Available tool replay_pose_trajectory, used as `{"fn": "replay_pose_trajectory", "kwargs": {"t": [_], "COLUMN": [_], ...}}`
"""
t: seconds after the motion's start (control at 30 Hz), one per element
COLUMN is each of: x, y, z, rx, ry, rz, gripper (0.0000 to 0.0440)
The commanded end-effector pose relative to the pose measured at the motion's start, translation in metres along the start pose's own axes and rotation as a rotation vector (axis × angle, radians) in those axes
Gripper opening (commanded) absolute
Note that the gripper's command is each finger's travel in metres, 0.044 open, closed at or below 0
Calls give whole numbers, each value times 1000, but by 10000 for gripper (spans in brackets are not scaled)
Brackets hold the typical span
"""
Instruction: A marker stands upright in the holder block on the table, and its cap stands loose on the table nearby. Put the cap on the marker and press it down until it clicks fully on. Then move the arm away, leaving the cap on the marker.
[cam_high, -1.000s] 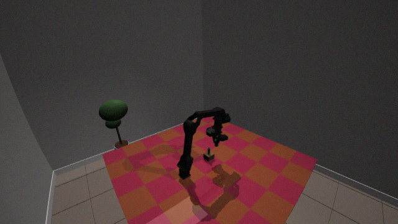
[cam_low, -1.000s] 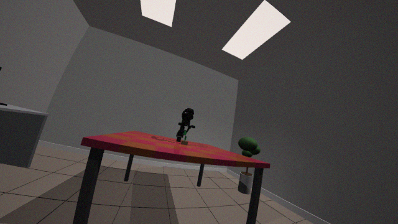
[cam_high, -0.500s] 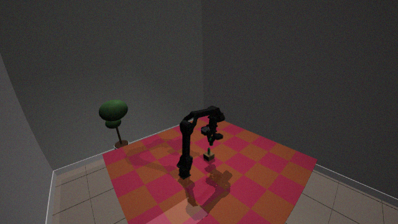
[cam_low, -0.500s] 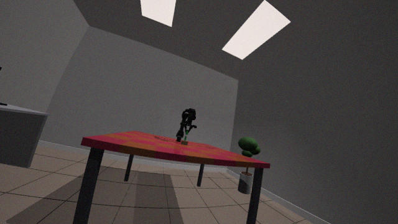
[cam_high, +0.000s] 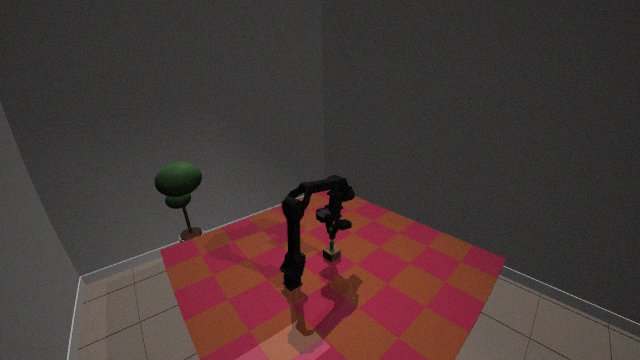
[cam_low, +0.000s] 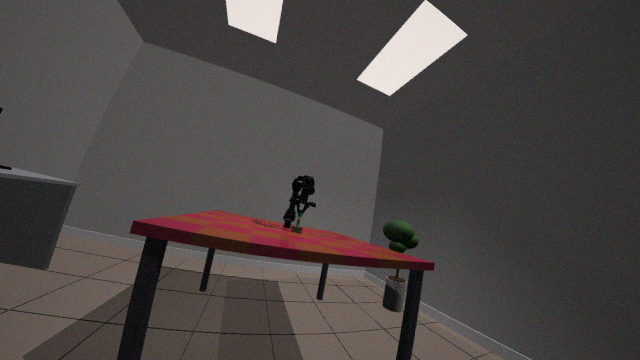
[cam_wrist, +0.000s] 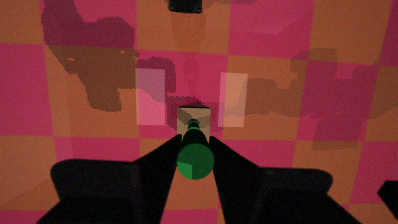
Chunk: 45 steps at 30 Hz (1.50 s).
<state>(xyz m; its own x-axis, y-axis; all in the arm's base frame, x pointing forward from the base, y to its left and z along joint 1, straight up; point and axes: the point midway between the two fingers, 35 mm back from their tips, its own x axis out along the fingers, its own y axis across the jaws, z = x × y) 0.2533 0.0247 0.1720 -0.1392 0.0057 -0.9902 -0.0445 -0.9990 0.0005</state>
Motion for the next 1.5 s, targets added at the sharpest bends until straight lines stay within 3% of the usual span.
{"fn": "replay_pose_trajectory", "kwargs": {"t": [0.0,0.83,0.93,1.47], "x": [5,61,67,74], "y": [0,-1,1,0], "z": [1,0,1,15], "rx": [-2,-47,-53,-69], "ry": [-3,-41,-52,-97], "rz": [-1,-29,-20,-35], "gripper": [0,0,79,164]}}
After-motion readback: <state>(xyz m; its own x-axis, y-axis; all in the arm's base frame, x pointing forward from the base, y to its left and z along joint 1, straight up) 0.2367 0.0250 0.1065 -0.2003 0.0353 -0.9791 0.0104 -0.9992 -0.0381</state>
